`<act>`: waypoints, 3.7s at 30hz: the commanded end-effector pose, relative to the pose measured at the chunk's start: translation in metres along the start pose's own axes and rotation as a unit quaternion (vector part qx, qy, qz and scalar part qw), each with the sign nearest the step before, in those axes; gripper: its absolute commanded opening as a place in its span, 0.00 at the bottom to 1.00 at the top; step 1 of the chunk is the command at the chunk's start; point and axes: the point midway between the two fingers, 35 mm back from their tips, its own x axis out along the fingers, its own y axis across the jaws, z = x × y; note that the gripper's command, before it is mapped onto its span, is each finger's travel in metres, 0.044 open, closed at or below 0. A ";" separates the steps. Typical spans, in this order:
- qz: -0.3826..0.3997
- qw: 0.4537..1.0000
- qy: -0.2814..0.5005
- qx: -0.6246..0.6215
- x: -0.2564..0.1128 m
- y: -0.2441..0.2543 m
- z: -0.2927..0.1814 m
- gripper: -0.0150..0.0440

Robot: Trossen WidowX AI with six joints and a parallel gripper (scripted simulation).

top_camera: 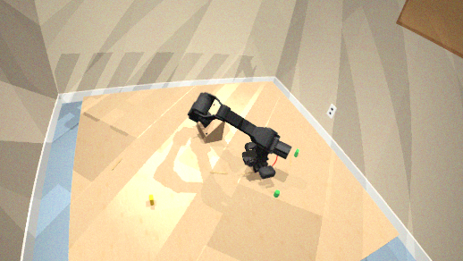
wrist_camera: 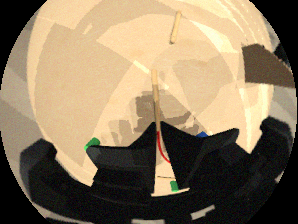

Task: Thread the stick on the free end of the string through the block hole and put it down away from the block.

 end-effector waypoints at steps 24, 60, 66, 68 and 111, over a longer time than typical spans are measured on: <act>0.001 1.000 0.004 0.003 -0.038 0.000 -0.001 0.25; 0.002 0.991 0.006 -0.132 -0.042 -0.026 -0.011 0.25; 0.002 0.985 0.007 -0.171 -0.043 -0.033 -0.014 0.25; 0.002 0.983 0.008 -0.184 -0.044 -0.036 -0.014 0.25; 0.005 0.890 0.012 -0.455 -0.048 -0.092 -0.027 0.25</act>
